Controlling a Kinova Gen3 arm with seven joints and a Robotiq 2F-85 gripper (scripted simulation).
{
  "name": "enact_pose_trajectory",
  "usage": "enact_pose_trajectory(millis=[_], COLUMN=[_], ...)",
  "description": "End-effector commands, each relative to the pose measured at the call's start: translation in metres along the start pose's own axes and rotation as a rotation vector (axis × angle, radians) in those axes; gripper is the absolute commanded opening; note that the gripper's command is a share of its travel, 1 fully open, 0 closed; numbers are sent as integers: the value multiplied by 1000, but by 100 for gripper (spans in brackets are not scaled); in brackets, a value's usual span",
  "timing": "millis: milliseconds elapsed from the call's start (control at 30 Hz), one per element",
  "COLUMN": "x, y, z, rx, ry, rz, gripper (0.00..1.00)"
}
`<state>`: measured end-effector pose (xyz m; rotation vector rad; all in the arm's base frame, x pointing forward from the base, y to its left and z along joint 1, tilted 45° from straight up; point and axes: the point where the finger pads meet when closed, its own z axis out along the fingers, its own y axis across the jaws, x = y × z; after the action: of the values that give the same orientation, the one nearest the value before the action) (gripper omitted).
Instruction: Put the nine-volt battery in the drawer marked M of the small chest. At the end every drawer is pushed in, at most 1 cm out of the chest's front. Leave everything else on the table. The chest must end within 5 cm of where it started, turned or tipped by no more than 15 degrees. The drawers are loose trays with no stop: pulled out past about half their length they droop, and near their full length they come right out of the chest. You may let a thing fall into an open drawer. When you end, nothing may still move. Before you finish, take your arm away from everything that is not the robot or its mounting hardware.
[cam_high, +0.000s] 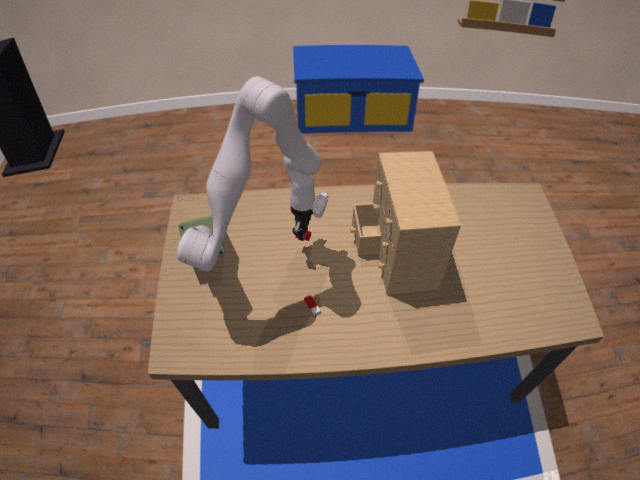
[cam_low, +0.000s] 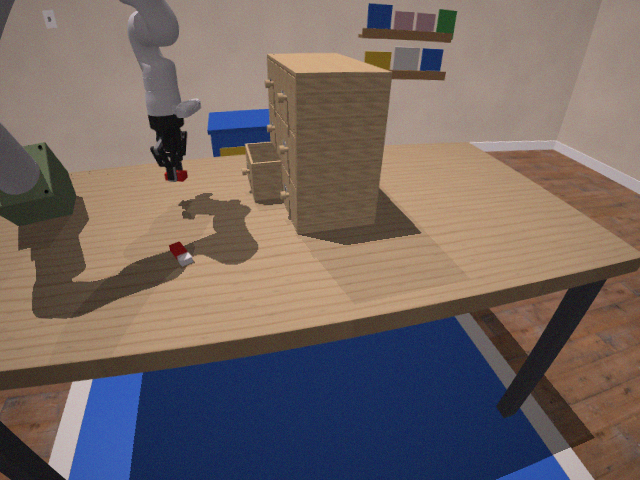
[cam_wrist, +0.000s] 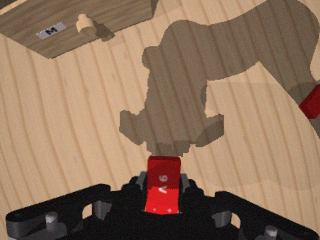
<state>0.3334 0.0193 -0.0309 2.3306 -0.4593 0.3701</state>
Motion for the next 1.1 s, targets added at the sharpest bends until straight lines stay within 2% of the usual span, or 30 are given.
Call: enact_pose_trajectory(millis=[0,167,1067], x=[2,2,2], y=[-8,-7,-7], z=[-23,-36,-36], rx=[28,28,28], ry=[8,8,8], rz=[-2,-2,6], gripper=[23,23,23])
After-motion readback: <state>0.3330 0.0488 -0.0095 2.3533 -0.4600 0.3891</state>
